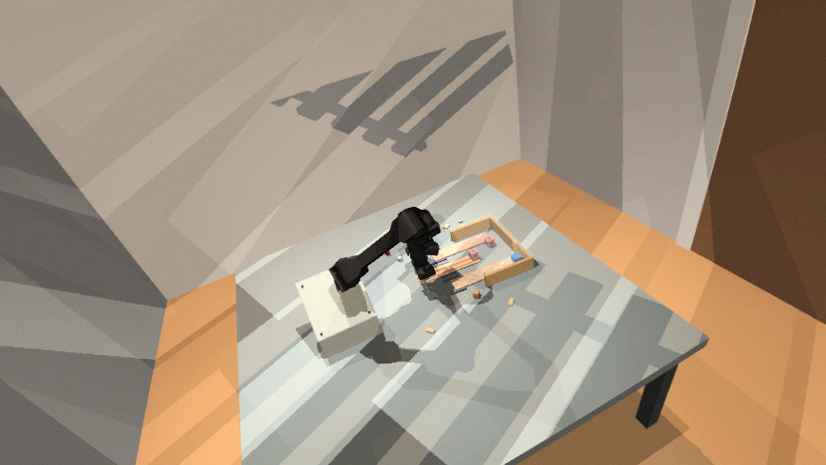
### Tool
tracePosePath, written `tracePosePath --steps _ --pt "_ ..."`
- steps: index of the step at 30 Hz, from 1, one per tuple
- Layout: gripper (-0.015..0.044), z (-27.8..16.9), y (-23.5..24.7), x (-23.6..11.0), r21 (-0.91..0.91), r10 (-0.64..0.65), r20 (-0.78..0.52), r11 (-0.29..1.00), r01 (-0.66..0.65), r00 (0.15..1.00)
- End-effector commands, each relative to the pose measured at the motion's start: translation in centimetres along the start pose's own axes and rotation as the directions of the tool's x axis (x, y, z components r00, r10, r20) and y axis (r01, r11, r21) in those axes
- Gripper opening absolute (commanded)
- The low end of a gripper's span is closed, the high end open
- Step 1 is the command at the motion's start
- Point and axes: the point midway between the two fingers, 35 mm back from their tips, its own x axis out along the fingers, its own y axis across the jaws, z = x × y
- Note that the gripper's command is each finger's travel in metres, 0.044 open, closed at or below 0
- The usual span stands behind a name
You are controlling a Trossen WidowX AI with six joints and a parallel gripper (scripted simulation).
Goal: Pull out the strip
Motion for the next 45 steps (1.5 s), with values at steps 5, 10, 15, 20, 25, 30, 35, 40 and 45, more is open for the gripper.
tracePosePath --steps 5,10,15,20,25,30,35,40,45 --pt "0.0000 -2.3 -0.2 0.4 -0.011 -0.004 -0.029 1.000 0.003 1.000" --pt "0.0000 -2.9 -0.2 0.4 -0.011 -0.004 -0.030 1.000 0.003 1.000" --pt "0.0000 -3.5 -0.2 0.4 -0.011 -0.004 -0.030 1.000 0.003 1.000" --pt "0.0000 -4.1 -0.2 0.4 -0.011 -0.004 -0.030 1.000 0.003 1.000" --pt "0.0000 -4.7 -0.2 0.4 -0.012 -0.004 -0.030 1.000 0.003 1.000" --pt "0.0000 -5.2 -0.2 0.3 -0.012 -0.004 -0.031 1.000 0.003 1.000" --pt "0.0000 -5.7 -0.3 0.3 -0.012 -0.004 -0.031 1.000 0.003 1.000" --pt "0.0000 -6.3 -0.3 0.3 -0.012 -0.004 -0.031 1.000 0.003 1.000" --pt "0.0000 -6.8 -0.3 0.3 -0.012 -0.004 -0.031 1.000 0.003 1.000"
